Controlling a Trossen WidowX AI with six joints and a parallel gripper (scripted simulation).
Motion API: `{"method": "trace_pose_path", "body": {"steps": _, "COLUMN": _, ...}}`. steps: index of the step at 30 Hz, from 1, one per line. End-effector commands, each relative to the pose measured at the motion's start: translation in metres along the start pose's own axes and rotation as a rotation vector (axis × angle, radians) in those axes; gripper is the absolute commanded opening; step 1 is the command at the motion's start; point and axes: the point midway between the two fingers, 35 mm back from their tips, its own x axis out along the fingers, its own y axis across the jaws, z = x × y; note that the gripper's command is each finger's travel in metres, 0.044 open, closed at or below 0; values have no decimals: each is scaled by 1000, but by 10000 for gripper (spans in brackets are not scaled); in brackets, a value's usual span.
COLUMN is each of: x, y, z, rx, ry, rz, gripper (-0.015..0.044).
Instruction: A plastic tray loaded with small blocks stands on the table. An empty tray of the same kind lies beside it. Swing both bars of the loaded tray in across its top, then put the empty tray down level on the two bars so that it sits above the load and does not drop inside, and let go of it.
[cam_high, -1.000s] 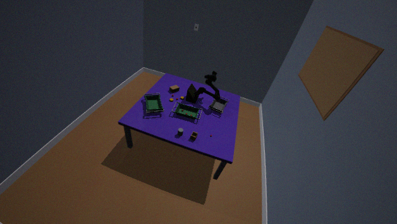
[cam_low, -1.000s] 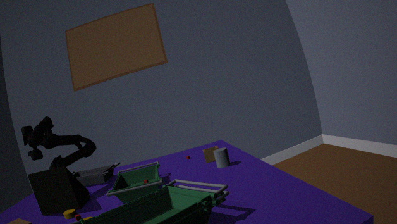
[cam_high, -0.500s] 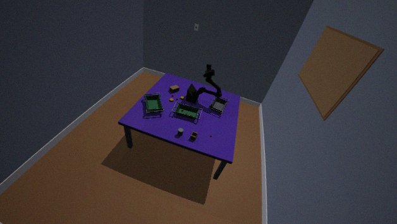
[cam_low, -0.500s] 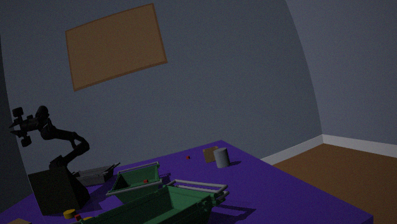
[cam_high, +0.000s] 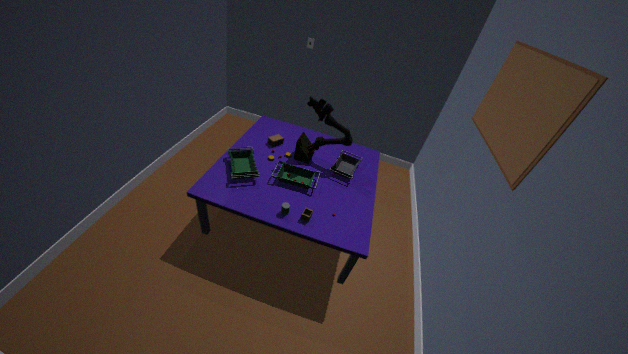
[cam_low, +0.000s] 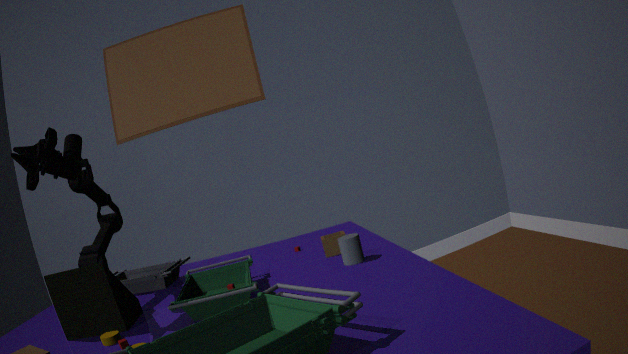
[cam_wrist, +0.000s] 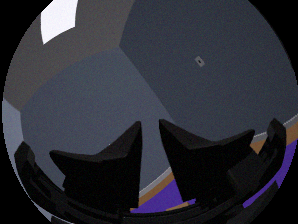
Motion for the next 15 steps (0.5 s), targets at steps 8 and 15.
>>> {"method": "trace_pose_path", "body": {"steps": 8, "x": -75, "y": 150, "z": -80, "rx": -398, "ry": 359, "rz": 589, "gripper": 83}}
{"method": "trace_pose_path", "body": {"steps": 15, "x": -161, "y": 200, "z": -127, "rx": -611, "ry": 532, "rz": 907, "gripper": 83}}
